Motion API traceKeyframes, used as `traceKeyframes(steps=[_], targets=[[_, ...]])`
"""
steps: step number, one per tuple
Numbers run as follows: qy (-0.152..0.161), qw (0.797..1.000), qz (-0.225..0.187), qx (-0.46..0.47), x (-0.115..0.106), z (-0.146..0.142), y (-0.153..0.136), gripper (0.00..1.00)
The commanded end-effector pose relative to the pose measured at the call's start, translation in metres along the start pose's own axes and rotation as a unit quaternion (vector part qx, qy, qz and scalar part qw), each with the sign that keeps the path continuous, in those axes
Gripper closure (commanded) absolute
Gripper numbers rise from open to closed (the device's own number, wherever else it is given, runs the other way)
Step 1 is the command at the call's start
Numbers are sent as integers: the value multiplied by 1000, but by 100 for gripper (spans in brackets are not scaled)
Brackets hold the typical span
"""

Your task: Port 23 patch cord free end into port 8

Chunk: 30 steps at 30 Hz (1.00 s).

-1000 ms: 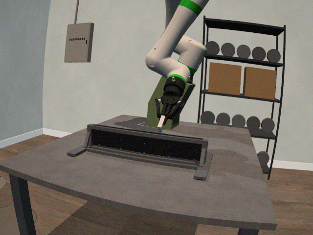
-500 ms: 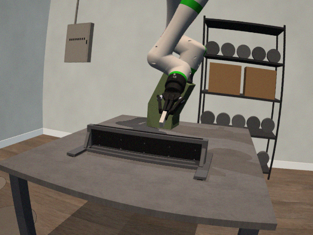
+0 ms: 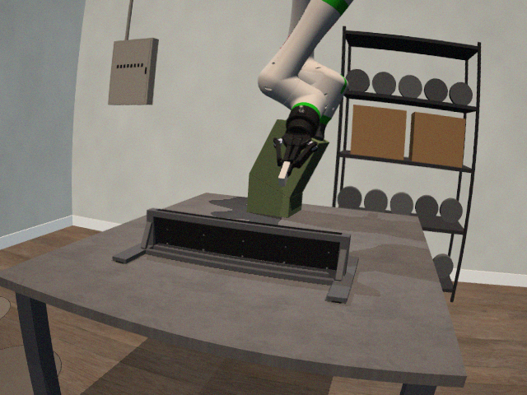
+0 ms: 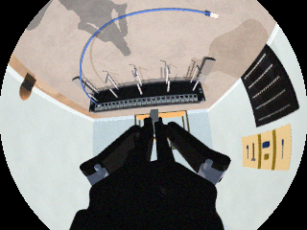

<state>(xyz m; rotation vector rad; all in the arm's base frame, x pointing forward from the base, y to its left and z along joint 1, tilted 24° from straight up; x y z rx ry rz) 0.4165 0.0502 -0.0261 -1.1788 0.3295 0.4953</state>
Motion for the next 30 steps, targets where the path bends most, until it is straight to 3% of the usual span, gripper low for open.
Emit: traceKeyframes(steps=[1, 16, 30], targets=[[-1, 1000, 2, 1, -13, -1, -1, 100], [-1, 1000, 2, 1, -16, -7, -1, 100], [-1, 1000, 2, 1, -16, -60, 3, 100]])
Point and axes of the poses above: the point where the finger pads meet when closed, its own x axis out along the fingers, its own z axis across the jaws, y = z × x, the point moved 7 cm from there along -x, back along the fingers, and after that the axes turned 4 degrees about -x, right-handed, at the moved point
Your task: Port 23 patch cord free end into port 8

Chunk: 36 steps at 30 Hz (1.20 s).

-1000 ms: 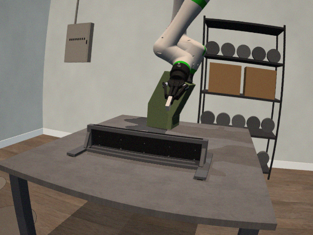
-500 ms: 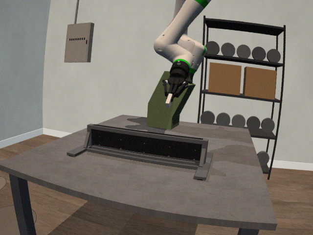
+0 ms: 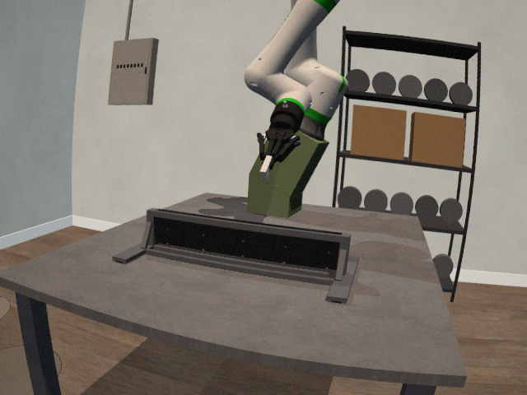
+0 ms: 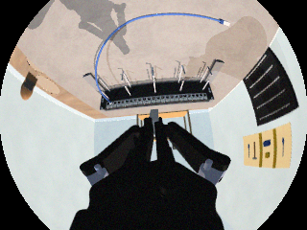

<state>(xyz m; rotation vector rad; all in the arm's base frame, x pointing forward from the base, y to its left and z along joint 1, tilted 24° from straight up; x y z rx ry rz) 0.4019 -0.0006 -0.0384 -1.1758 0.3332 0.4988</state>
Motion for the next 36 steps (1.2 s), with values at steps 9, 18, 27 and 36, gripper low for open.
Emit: traceKeyframes(steps=[9, 18, 27, 36], targets=[[-1, 1000, -1, 0, 0, -42, 3, 100], [-1, 1000, -1, 0, 0, -49, 3, 100], [-1, 1000, -1, 0, 20, -49, 3, 100], [-1, 1000, -1, 0, 73, -49, 3, 100]])
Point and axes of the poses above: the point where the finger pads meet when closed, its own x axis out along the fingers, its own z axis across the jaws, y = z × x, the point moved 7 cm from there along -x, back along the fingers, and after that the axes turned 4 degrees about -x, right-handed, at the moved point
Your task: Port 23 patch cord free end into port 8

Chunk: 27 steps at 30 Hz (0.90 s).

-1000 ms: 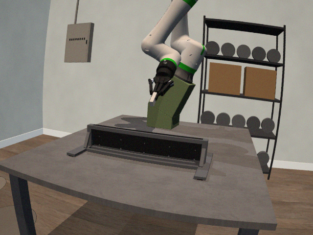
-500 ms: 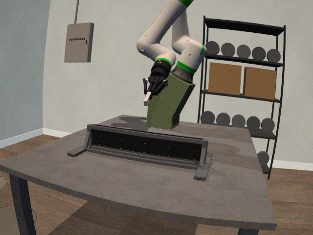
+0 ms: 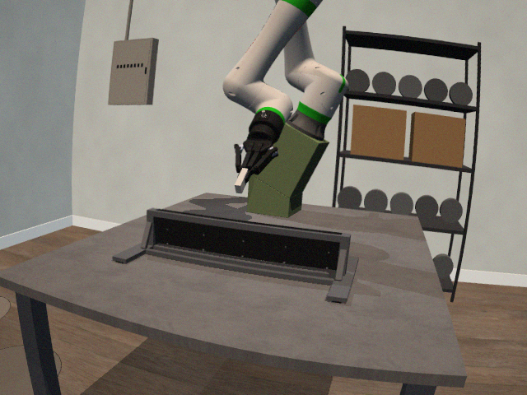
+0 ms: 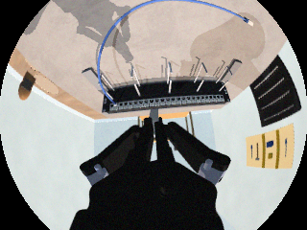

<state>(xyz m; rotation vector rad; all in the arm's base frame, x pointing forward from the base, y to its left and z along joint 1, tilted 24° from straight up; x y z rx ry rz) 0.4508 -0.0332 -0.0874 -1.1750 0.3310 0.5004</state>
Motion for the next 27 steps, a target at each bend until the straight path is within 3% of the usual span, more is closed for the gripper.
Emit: traceKeyframes(steps=[1, 6, 10, 27], targets=[[0, 1000, -1, 0, 23, 0, 0, 100], [0, 1000, -1, 0, 61, 0, 0, 100], [0, 1000, -1, 0, 78, 0, 0, 100], [0, 1000, -1, 0, 81, 0, 0, 100]])
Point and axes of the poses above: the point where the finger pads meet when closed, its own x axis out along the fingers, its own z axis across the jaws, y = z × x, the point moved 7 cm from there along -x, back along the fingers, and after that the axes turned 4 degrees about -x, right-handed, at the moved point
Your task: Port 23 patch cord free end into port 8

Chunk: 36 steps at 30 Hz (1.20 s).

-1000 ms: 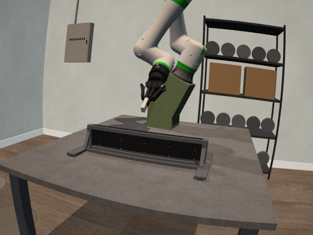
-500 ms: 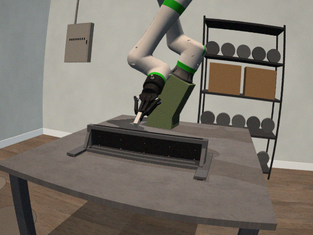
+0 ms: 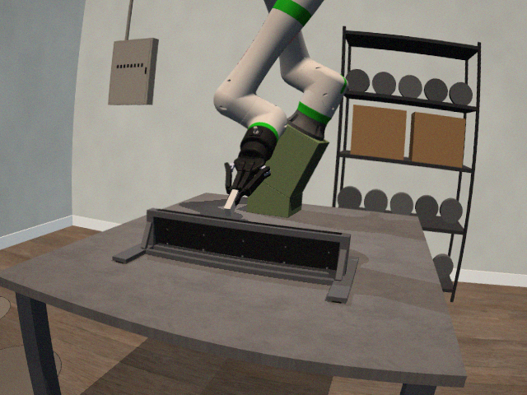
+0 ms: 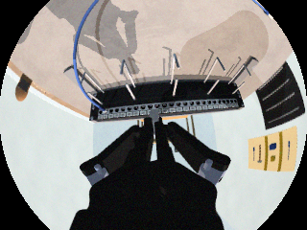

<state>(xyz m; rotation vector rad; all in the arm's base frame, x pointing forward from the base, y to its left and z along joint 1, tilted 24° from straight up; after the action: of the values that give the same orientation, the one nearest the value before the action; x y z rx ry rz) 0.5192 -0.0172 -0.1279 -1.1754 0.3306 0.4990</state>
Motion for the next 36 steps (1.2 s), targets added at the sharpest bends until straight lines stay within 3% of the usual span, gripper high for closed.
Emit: traceKeyframes(steps=[1, 36], targets=[[0, 1000, 0, 0, 0, 0, 0, 100], [0, 1000, 0, 0, -3, 0, 0, 100]])
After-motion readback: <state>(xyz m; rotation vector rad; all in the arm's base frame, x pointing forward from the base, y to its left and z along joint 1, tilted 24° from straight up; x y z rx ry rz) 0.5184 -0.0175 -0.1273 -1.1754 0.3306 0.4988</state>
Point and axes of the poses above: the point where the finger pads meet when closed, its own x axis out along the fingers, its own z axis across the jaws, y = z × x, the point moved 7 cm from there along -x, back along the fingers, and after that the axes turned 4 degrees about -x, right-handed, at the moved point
